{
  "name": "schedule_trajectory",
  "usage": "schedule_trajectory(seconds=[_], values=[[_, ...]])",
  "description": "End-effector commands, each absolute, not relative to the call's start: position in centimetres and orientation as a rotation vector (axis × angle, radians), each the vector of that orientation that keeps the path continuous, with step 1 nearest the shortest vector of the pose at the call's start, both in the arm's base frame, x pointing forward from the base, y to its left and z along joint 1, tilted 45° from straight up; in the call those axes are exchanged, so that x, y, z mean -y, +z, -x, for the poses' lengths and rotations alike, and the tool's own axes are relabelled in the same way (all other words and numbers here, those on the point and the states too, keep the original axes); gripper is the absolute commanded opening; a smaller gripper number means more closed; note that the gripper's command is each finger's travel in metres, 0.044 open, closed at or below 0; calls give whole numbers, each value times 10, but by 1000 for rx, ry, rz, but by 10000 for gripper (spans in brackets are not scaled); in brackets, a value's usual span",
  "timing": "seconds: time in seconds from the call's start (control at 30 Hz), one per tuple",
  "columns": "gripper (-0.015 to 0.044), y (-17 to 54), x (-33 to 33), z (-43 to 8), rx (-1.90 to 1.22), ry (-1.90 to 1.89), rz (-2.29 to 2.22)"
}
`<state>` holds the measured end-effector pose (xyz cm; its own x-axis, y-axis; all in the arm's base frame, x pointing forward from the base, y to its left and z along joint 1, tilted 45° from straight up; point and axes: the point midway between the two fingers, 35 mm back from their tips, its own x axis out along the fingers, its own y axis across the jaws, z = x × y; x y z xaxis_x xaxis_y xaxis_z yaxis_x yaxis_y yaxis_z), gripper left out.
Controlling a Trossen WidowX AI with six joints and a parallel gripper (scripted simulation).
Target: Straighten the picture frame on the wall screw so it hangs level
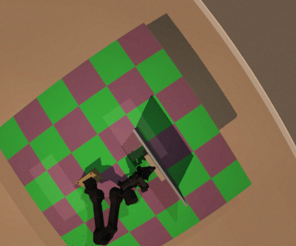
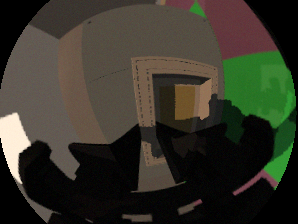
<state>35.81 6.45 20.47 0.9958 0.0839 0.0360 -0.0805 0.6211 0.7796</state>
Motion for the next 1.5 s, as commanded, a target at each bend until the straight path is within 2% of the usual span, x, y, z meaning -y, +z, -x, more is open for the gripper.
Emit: schedule_trajectory(seconds=[0.0, 0.67, 1.0, 1.17, 1.47], values=[[0, 205, -64, -358, -2, 95, -876], [0, 204, -64, -358, 4, 95, -773], [260, 204, -64, -358, 2, 94, -787], [260, 205, -64, -354, 2, 94, -799], [260, 210, -59, -291, -12, 100, -969]])
